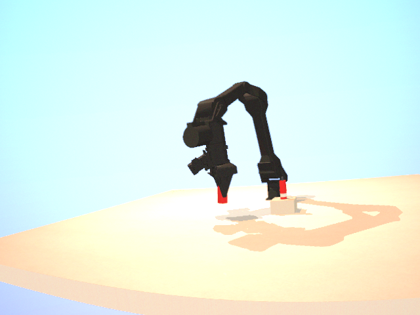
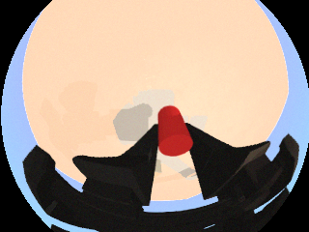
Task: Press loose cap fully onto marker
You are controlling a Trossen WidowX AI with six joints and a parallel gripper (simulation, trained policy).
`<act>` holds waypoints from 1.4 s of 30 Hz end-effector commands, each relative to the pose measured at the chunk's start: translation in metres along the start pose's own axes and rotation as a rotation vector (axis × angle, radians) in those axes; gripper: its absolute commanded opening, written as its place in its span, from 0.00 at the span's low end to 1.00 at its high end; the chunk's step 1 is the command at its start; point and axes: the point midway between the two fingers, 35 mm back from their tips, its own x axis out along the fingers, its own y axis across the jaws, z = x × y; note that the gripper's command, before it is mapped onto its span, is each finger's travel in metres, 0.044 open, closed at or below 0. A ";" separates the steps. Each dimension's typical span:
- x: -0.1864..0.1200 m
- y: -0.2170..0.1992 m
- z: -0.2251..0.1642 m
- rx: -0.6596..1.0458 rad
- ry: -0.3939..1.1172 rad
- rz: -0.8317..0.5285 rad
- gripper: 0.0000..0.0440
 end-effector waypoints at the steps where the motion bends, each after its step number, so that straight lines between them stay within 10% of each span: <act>1: -0.011 0.006 -0.005 -0.020 -0.015 0.008 0.15; 42: -0.068 0.046 -0.164 -0.217 0.015 -0.017 0.00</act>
